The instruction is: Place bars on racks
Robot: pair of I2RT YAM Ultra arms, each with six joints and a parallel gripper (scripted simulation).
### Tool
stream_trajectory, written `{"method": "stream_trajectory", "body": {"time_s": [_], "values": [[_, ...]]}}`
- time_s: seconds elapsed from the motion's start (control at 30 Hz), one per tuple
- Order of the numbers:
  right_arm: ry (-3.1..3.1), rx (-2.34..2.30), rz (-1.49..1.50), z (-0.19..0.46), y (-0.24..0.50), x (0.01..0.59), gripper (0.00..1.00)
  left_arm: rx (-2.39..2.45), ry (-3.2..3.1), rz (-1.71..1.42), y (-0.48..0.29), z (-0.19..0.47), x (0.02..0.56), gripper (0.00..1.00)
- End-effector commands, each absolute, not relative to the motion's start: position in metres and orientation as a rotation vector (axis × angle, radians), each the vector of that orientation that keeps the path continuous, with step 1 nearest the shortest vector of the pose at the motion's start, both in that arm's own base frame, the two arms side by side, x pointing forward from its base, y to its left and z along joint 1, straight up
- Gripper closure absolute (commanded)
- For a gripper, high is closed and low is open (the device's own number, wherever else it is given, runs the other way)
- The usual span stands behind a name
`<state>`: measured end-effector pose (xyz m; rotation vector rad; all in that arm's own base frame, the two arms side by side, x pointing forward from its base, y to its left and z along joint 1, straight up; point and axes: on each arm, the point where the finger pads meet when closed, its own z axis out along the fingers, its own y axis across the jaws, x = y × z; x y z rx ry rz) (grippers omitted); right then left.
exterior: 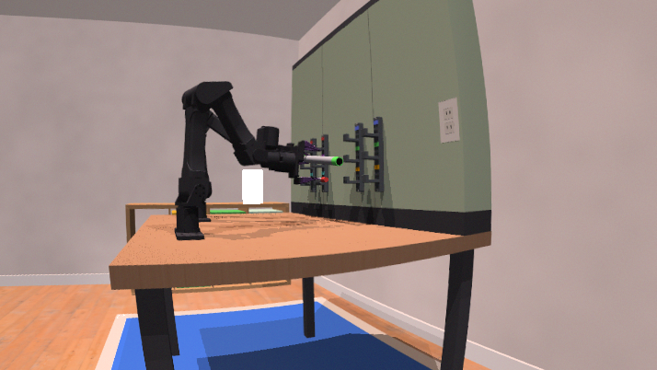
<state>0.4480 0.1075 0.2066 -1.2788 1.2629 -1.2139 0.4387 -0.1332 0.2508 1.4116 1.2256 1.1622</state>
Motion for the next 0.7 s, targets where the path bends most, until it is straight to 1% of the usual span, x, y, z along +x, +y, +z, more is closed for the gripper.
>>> {"method": "stream_trajectory", "body": {"time_s": [0.0, 0.67], "values": [[1.225, -1.199, -1.225, 0.2435, 0.1079, 0.4515, 0.00, 1.232, 1.164, 1.167, -0.1340, 0.3095, 0.4403, 1.00], [1.225, -1.199, -1.225, 0.2495, 0.1065, 0.4520, 0.00, 1.232, 1.164, 1.167, -0.1327, 0.3070, 0.4400, 1.00]]}}
